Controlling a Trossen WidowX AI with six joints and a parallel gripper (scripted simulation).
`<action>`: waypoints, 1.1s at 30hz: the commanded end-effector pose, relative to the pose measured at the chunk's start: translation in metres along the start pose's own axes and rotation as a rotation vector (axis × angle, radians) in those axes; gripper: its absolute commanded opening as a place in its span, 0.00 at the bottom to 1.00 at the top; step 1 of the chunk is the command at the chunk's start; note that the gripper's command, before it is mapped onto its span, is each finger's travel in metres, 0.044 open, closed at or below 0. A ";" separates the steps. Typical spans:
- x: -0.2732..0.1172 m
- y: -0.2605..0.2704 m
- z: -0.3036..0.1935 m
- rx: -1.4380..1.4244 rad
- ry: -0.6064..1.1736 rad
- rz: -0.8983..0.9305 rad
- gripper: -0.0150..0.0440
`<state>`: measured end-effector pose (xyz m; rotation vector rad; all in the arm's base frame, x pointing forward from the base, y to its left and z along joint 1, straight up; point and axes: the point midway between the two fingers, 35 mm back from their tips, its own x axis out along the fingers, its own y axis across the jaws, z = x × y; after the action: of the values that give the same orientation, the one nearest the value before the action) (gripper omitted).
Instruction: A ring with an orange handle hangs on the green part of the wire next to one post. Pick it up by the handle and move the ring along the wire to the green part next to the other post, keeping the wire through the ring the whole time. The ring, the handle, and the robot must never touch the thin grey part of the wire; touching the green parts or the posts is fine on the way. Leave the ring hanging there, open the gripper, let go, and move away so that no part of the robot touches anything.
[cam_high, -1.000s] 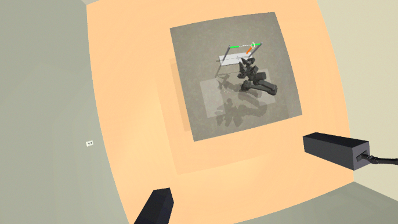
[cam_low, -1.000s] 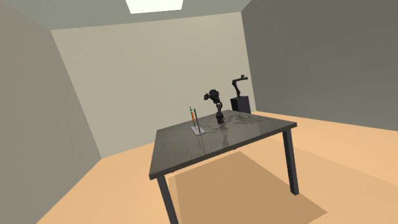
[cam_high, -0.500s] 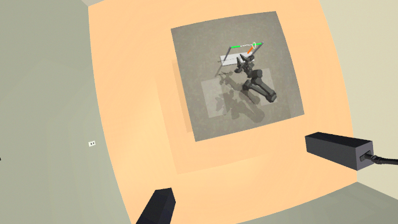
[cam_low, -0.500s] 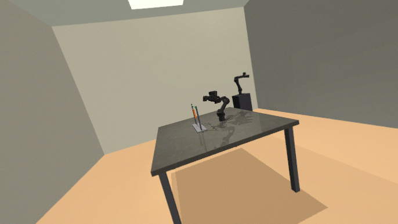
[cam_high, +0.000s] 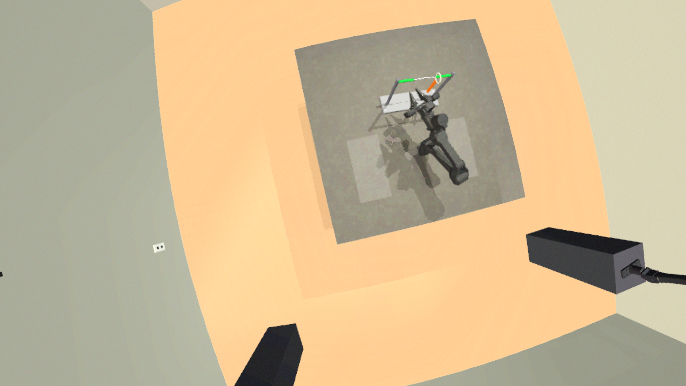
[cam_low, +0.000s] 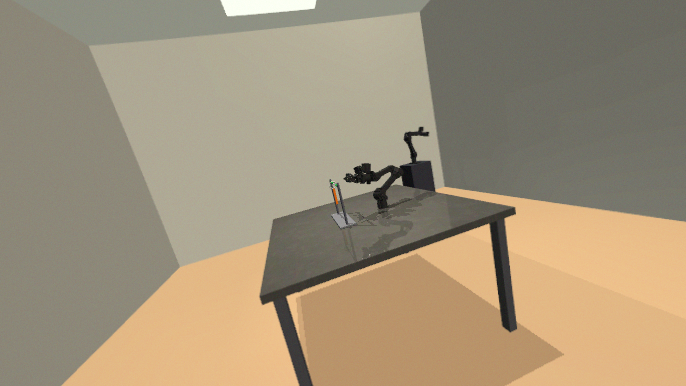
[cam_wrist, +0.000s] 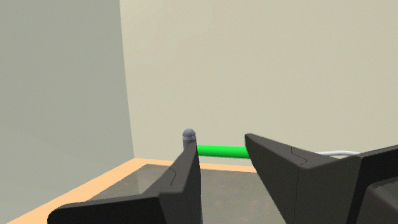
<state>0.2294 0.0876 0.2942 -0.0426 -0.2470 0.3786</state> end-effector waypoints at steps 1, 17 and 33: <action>-0.001 -0.016 -0.024 -0.020 0.066 -0.042 0.53; -0.025 -0.084 -0.095 -0.021 0.266 -0.231 0.53; -0.074 -0.138 -0.148 0.063 0.408 -0.412 0.53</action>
<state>0.2535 -0.0576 0.1581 -0.0219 0.1317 -0.0156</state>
